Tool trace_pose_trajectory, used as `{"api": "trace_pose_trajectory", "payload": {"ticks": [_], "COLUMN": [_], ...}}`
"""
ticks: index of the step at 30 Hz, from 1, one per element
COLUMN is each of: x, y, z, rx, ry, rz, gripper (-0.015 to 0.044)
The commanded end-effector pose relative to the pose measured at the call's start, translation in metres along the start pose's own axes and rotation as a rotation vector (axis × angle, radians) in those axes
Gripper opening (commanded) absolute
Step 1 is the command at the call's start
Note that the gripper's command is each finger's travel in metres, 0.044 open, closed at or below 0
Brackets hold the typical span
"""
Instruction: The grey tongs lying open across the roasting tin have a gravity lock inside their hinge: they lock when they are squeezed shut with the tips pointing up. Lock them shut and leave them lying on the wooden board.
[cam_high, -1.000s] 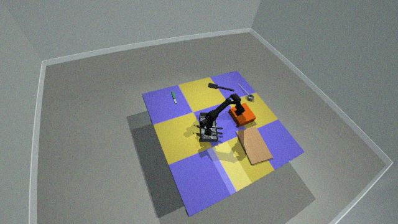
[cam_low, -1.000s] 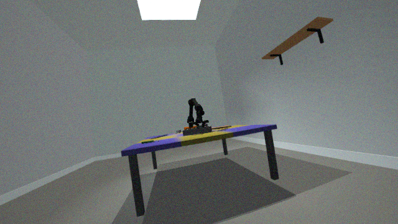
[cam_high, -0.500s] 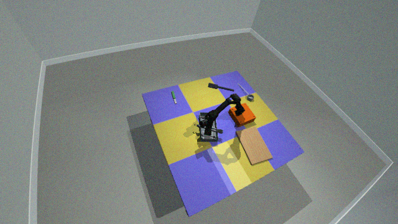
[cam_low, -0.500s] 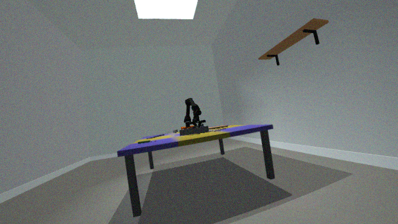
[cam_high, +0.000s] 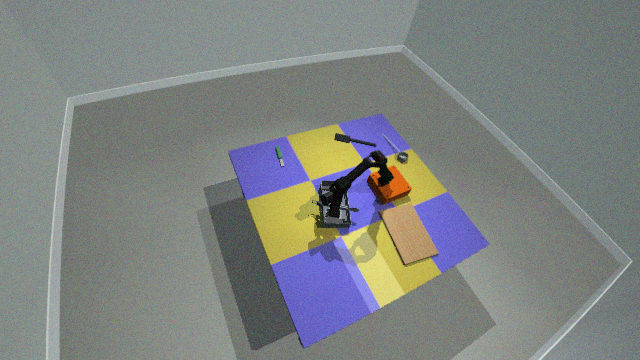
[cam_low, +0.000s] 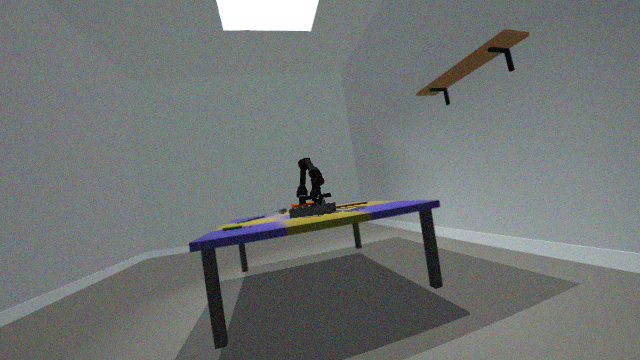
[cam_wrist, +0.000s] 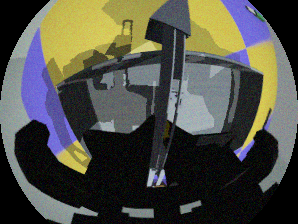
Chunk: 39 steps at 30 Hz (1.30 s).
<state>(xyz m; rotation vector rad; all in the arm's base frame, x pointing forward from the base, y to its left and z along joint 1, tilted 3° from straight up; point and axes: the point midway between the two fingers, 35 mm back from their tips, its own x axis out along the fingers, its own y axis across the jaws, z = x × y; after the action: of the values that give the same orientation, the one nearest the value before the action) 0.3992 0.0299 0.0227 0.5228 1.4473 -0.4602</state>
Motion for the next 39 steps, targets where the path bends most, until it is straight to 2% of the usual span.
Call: {"api": "trace_pose_trajectory", "payload": {"ticks": [1, 5, 8, 16, 28, 39], "x": [0.0, 0.0, -0.015, -0.124, -0.126, -0.127], "y": [0.001, 0.001, 0.003, 0.0, 0.001, 0.041], "z": [0.0, 0.0, 0.002, 0.002, 0.0, -0.047], "rx": [-0.001, -0.001, 0.0, 0.004, 0.017, 0.154], "ry": [0.001, 0.001, 0.002, 0.008, 0.005, 0.009], "rz": [0.004, 0.004, 0.004, 0.004, 0.0, 0.008], "gripper": [-0.0143, -0.015, -0.015, -0.015, -0.015, -0.015]}}
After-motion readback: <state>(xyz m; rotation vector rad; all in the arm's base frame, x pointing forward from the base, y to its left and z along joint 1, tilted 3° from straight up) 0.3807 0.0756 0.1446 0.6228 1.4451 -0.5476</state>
